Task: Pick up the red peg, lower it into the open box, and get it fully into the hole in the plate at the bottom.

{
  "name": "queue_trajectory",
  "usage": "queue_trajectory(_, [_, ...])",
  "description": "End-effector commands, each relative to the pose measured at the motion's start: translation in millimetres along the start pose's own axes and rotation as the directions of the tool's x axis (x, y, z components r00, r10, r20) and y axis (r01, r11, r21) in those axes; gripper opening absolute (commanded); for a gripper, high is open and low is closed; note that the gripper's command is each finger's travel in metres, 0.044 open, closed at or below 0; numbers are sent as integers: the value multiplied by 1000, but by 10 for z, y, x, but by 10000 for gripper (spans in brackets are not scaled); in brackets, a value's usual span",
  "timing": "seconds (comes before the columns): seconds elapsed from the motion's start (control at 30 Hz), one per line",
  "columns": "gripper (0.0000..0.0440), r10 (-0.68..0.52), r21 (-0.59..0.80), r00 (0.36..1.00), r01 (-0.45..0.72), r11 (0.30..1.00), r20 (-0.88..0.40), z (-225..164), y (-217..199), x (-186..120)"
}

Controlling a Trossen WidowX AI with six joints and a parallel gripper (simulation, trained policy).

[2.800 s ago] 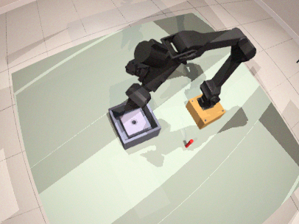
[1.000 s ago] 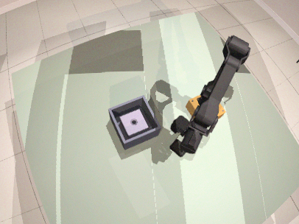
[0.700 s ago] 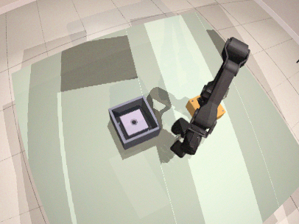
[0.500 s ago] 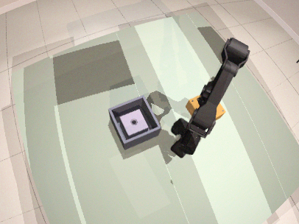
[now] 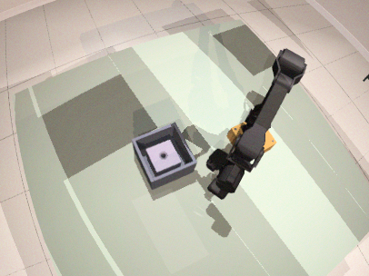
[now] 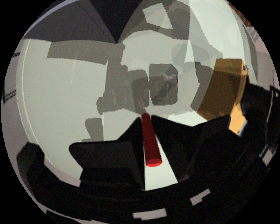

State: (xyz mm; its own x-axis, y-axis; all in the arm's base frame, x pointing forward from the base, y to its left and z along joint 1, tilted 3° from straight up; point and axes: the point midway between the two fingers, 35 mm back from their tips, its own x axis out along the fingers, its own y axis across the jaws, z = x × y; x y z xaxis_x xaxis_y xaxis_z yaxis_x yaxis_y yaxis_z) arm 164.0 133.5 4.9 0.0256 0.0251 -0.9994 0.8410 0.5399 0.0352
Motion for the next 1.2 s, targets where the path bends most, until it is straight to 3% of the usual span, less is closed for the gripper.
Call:
queue_trajectory(0.0, [0,25,-37,999,-24,999,32,61,52,-132])
queue_trajectory(0.73, [0,145,-131,972,-122,984,184,638,476,-973])
queue_trajectory(1.17, [0,144,-56,962,-135,989,233,1209,575,-1104])
